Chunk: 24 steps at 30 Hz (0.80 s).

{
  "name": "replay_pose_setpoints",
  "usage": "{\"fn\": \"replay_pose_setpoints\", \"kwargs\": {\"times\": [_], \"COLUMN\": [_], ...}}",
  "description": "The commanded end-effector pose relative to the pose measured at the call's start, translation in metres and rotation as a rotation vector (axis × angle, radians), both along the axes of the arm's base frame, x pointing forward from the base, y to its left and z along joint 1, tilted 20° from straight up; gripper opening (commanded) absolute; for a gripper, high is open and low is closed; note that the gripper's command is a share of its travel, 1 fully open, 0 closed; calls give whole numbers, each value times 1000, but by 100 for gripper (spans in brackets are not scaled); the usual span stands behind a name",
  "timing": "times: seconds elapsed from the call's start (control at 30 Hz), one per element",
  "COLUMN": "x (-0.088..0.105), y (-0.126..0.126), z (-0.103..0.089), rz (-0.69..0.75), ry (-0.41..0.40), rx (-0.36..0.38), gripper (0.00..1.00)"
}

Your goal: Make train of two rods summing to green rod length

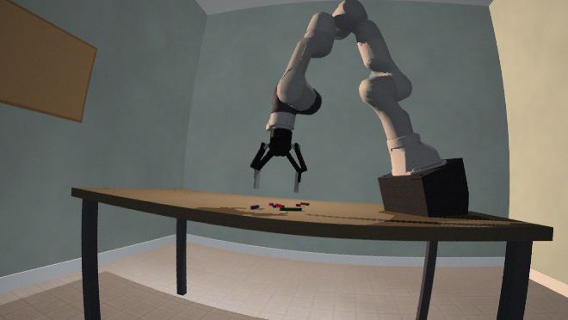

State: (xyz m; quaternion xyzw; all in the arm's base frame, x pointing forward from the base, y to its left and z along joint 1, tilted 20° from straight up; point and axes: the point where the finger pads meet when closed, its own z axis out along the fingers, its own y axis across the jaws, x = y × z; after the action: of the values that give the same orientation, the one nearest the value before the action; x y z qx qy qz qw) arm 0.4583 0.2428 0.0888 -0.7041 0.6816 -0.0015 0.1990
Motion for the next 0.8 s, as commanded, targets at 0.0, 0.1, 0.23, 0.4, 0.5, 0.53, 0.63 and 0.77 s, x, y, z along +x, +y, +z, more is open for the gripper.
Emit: {"fn": "replay_pose_setpoints", "kwargs": {"times": [0.0,0.1,0.23,0.4,0.5,0.53,0.63,0.77], "x": [6,8,10,14,16,17,19,22], "y": [2,2,3,3,3,4,4,4], "z": [1,2,3,4,5,5,6,7], "rz": [-156,-187,-226,-279,-310,-320,-351,-393], "ry": [60,69,80,94,102,105,113,124], "rx": [-10,-1,11,26,35,37,46,58], "gripper": [100,100,100,100,100,100,100,100]}}
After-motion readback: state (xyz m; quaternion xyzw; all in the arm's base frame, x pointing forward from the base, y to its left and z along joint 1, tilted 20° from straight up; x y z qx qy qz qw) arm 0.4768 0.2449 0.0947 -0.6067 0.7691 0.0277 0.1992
